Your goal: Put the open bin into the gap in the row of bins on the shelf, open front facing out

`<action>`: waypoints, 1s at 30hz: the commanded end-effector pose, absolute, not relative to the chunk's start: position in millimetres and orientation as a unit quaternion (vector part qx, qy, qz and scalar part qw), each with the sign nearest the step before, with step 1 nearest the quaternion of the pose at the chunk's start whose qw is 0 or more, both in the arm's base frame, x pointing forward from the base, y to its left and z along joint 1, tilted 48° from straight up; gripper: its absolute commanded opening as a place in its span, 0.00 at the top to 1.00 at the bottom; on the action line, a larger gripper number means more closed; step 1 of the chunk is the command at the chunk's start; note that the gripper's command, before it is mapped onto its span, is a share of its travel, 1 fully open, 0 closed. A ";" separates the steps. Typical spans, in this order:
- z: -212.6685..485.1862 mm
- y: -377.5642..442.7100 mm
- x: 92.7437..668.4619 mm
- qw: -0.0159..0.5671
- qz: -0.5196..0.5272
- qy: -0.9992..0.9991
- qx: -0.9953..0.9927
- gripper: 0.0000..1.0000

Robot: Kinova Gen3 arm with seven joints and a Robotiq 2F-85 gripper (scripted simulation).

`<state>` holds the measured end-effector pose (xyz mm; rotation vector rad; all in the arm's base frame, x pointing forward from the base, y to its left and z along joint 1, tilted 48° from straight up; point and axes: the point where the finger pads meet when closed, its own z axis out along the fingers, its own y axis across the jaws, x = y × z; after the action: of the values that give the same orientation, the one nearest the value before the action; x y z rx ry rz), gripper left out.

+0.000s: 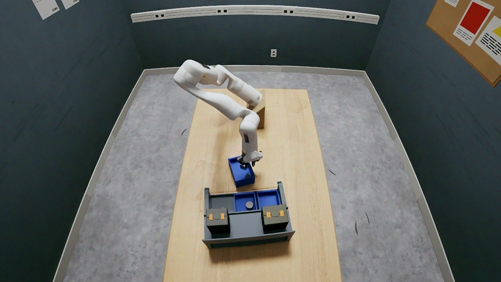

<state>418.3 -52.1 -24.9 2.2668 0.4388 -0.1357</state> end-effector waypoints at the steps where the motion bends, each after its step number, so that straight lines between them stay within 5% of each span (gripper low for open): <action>1: -24.7 -51.3 418.7 0.402 -0.053 0.174 0.897 0.65; 30: -21.4 -47.7 418.5 0.402 -0.053 0.174 0.897 0.65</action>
<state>418.0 -48.6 -21.8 2.2668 0.4388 -0.1361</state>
